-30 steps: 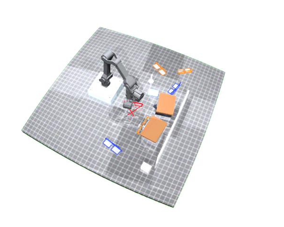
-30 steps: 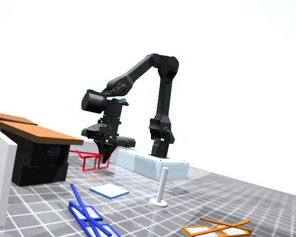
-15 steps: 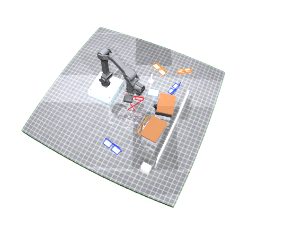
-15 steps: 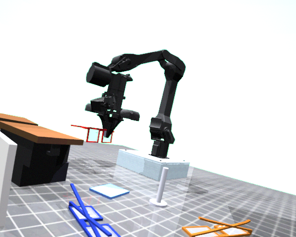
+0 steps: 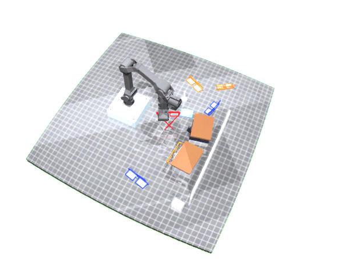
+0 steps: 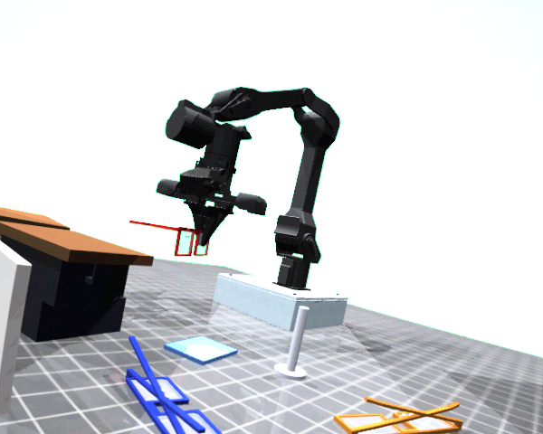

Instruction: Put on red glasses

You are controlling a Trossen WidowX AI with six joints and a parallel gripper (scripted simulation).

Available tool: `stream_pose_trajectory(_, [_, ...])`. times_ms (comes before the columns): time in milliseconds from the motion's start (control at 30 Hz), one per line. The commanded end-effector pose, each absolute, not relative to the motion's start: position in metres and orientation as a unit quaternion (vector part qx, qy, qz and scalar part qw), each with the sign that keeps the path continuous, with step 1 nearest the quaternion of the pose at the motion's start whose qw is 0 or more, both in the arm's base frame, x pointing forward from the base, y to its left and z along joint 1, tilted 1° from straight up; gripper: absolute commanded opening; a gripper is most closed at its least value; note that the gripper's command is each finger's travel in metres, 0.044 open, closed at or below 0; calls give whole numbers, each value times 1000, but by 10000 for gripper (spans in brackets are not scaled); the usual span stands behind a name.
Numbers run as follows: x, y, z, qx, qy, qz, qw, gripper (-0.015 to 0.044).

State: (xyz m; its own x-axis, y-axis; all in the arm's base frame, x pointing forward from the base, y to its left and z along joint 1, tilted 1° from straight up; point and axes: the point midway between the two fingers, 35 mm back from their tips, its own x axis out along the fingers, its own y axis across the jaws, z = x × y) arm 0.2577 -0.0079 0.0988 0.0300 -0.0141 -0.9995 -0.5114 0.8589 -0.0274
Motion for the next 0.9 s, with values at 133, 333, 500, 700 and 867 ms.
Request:
stream_pose_trajectory(133, [269,25,100,-272,648,255,664,0])
stream_pose_trajectory(333, [273,55,100,-331,621,315,637,0])
stream_pose_trajectory(500, [274,81,100,-378,595,362,610,0])
stream_pose_trajectory(700, [272,112,100,-432,559,416,573,0])
stream_pose_trajectory(867, [268,139,99,-474,525,459,538,0])
